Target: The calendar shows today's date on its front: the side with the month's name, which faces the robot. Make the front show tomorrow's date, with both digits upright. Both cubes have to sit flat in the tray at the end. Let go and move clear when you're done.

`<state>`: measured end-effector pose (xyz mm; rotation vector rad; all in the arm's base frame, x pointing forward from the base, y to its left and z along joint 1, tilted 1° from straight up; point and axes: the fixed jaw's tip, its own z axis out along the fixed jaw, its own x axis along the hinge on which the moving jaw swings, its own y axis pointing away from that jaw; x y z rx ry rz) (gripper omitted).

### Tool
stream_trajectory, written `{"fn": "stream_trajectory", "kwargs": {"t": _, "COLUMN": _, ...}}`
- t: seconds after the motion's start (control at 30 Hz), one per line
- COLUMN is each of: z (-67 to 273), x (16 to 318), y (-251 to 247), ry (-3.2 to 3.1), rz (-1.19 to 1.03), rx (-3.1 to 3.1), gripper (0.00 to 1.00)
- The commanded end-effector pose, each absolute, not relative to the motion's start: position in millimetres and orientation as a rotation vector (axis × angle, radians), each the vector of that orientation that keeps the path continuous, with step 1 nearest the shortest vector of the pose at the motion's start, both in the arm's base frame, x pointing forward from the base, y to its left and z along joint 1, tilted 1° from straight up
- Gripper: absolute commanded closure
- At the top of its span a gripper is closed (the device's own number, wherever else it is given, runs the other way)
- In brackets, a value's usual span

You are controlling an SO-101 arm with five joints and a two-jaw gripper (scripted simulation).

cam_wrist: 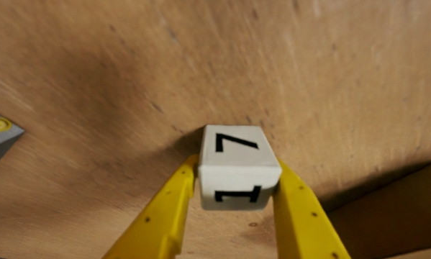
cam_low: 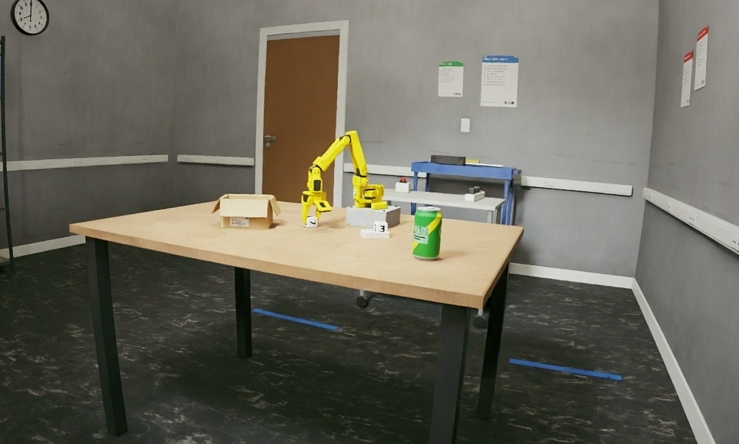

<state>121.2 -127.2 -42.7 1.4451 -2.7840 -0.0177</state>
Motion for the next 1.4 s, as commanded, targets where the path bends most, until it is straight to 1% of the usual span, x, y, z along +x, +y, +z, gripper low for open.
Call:
{"fn": "stream_trajectory", "kwargs": {"t": 0.0, "z": -44.3, "x": 122.1, "y": -124.9, "ry": -2.779, "rz": -0.04, "rx": 1.447, "gripper": 0.79}}
{"fn": "stream_trajectory", "kwargs": {"t": 0.3, "z": -44.3, "x": 122.1, "y": -124.9, "ry": -2.779, "rz": -0.041, "rx": 1.447, "gripper": 0.81}}
{"fn": "stream_trajectory", "kwargs": {"t": 0.57, "z": -44.3, "x": 122.1, "y": -124.9, "ry": -2.779, "rz": -0.041, "rx": 1.447, "gripper": 0.89}}
{"fn": "stream_trajectory", "kwargs": {"t": 0.63, "z": -44.3, "x": 122.1, "y": -124.9, "ry": -2.779, "rz": -0.041, "rx": 1.447, "gripper": 0.89}}
{"fn": "stream_trajectory", "kwargs": {"t": 0.93, "z": -44.3, "x": 122.1, "y": -124.9, "ry": -2.779, "rz": -0.041, "rx": 1.447, "gripper": 0.99}}
{"fn": "stream_trajectory", "kwargs": {"t": 1.37, "z": -42.6, "x": 122.2, "y": -125.1, "ry": -2.779, "rz": -0.041, "rx": 1.447, "gripper": 1.0}}
